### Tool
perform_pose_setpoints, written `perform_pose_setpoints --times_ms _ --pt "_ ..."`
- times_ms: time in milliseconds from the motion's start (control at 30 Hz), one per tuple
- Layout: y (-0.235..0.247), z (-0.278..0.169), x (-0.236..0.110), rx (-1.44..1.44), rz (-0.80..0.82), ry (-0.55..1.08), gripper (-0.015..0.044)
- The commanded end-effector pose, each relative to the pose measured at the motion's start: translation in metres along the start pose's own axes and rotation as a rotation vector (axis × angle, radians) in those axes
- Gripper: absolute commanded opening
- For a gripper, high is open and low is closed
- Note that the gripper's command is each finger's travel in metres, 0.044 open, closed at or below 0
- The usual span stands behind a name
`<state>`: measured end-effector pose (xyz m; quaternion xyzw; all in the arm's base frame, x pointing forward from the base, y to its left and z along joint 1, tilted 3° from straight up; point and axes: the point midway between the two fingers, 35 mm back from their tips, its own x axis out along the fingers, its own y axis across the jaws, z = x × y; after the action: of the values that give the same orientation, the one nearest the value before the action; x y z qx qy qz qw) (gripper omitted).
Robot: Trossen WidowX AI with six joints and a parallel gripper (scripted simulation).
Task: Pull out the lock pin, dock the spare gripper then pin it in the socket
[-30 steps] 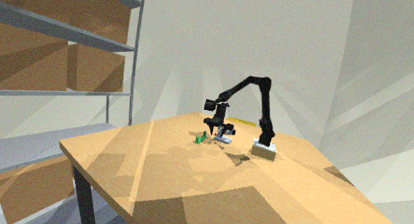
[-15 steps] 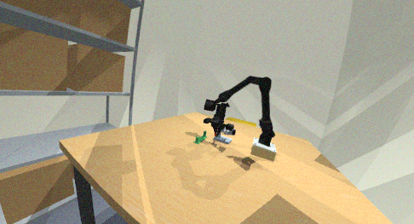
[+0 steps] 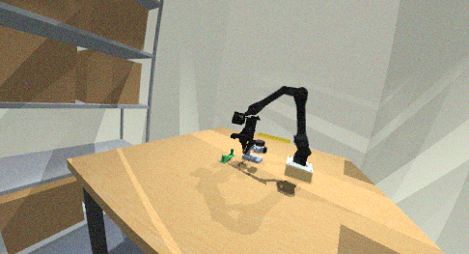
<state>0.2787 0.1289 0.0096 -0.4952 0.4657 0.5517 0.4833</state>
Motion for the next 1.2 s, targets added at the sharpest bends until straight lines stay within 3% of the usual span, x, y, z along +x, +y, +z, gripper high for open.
perform_pose_setpoints --times_ms 0,1167 --pt "0.000 0.004 -0.004 0.000 -0.002 -0.057 0.0000" --pt "-0.002 0.030 -0.007 0.005 -0.007 -0.102 0.0000"
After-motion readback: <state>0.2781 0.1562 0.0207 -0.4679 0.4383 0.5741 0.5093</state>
